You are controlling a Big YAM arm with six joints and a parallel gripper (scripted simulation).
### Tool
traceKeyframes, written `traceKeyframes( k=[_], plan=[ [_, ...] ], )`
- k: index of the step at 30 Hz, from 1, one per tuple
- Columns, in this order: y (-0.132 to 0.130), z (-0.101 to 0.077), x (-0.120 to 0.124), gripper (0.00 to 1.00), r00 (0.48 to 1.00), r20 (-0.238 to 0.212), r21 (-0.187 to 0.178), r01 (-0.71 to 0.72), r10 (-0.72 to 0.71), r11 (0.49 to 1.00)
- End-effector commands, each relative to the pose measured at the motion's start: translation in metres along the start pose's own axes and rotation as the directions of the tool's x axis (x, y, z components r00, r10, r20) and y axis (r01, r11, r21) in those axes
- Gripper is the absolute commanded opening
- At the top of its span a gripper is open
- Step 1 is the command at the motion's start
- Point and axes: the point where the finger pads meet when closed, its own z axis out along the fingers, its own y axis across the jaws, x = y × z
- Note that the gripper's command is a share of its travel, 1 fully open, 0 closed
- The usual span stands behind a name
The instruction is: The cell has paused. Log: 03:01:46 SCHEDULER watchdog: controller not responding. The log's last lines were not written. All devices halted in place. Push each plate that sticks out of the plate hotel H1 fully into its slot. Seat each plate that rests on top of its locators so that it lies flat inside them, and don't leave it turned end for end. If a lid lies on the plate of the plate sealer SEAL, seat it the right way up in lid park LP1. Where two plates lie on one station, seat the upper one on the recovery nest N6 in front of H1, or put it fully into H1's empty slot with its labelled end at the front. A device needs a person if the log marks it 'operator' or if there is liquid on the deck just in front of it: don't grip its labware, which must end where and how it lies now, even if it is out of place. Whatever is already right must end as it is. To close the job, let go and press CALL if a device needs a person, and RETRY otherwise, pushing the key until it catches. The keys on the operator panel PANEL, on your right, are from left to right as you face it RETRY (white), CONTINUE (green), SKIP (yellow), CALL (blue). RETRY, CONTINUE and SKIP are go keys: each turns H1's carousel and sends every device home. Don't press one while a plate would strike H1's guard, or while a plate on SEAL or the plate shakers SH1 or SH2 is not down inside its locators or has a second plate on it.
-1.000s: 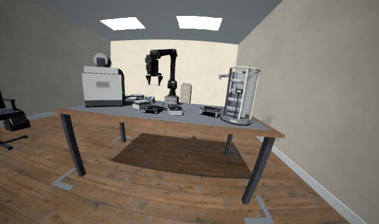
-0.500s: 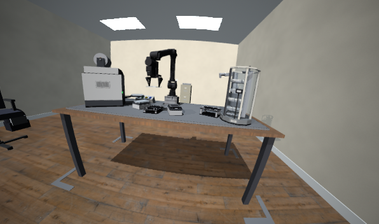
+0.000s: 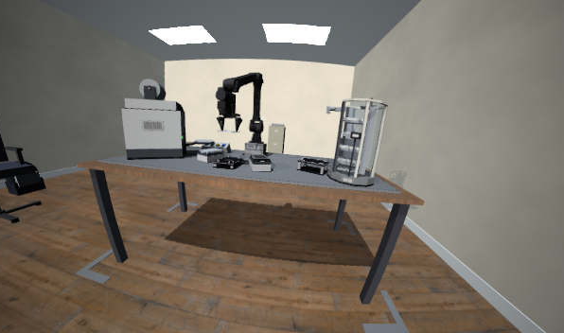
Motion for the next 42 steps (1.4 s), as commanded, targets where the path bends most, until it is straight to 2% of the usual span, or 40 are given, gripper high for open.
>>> traceKeyframes(
  k=[1,42],
  plan=[
    [-0.007,0.014,-0.001,0.84,1.0,-0.008,-0.002,-0.001,0.001,1.0],
    [-0.008,0.051,0.001,0.84,1.0,-0.009,-0.001,-0.001,0.001,1.0]
  ],
)
